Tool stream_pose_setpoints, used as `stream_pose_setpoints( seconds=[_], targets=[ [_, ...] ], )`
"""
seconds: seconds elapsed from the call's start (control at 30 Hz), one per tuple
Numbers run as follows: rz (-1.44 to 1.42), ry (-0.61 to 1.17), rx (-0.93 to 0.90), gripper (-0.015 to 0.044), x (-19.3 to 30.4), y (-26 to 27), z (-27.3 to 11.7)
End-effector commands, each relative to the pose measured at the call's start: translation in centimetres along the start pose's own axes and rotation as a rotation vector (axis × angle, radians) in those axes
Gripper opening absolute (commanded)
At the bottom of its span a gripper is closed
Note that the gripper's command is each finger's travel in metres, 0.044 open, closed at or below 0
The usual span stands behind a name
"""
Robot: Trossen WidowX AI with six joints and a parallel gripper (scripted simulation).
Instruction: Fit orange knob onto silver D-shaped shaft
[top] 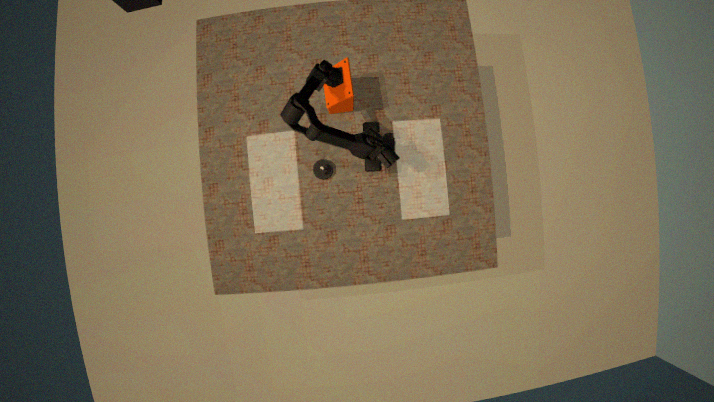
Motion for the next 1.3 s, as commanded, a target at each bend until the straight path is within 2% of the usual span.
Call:
stream_pose_setpoints(
  seconds=[0.0,0.17,0.5,0.8,1.27],
  targets=[
    [-0.006,0.012,-0.006,0.0000,0.0,0.1,2.5],
    [-0.003,0.017,-0.009,0.0000,-0.1,-0.2,4.7],
    [-0.003,0.018,-0.010,0.0000,-0.1,-0.3,4.8],
    [0.001,0.013,-0.010,0.0236,-0.1,-0.3,4.6],
    [0.001,0.013,-0.010,0.0240,-0.1,-0.3,4.6]
  ],
)
Point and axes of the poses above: the point midway between the two fingers, 35 mm back from their tips, its own z axis out along the fingers, its own y axis across the jaws, x = y × z, the point moved 3 cm from there along -z, back along the fingers, and after that the axes turned 3 degrees about z, right-handed, at the moved point
